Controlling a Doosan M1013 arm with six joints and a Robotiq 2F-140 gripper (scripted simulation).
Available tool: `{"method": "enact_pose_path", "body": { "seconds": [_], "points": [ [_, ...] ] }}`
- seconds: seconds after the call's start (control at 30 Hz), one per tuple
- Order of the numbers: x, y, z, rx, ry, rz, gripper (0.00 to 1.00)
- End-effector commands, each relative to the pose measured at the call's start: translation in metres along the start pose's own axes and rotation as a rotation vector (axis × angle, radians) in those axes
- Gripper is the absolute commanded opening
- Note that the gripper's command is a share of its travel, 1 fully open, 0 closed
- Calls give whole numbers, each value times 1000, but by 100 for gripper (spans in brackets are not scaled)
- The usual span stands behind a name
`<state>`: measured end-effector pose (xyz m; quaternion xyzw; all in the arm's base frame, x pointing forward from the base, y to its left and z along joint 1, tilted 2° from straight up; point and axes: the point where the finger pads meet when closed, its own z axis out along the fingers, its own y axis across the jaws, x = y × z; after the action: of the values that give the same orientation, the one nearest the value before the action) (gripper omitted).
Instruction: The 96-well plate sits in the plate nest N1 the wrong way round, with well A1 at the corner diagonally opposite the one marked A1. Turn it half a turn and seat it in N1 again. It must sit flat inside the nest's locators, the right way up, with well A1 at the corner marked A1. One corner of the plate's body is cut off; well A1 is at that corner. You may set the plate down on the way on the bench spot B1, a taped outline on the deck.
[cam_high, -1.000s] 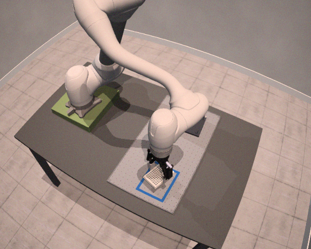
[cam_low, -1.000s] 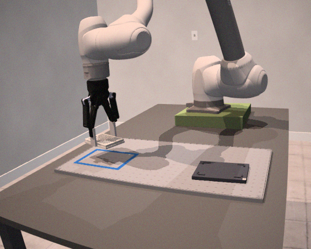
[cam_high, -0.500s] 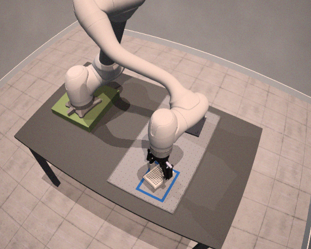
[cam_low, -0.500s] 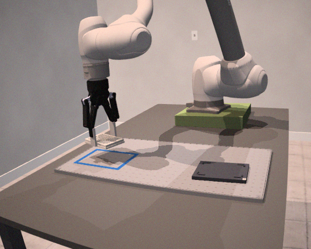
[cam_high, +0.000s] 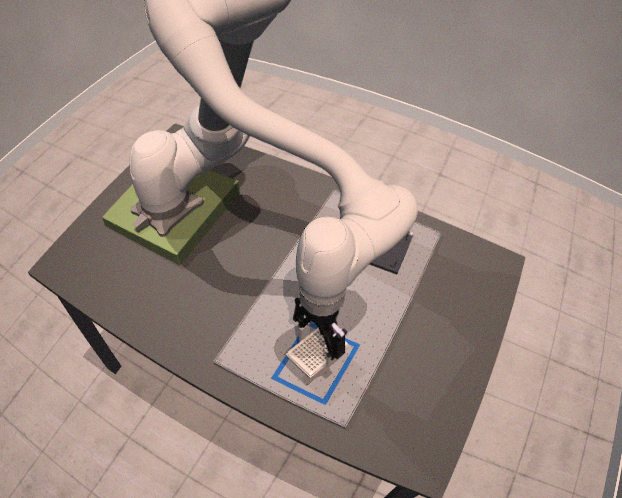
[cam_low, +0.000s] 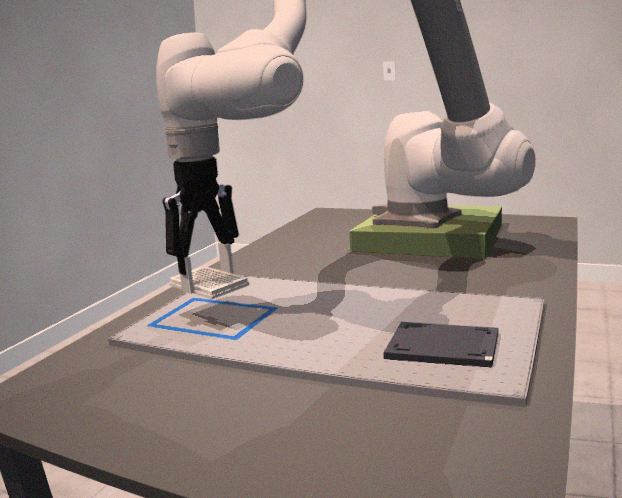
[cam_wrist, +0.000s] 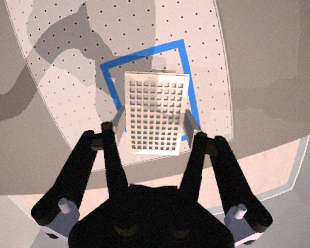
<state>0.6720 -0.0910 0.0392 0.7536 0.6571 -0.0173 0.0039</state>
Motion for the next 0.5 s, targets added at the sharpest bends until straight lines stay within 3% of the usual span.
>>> {"method": "enact_pose_path", "body": {
  "seconds": [0.0, 0.47],
  "points": [
    [0, 0, 2, 0, 0, 0, 0],
    [0, 0, 10, 0, 0, 0, 0]
  ]
}}
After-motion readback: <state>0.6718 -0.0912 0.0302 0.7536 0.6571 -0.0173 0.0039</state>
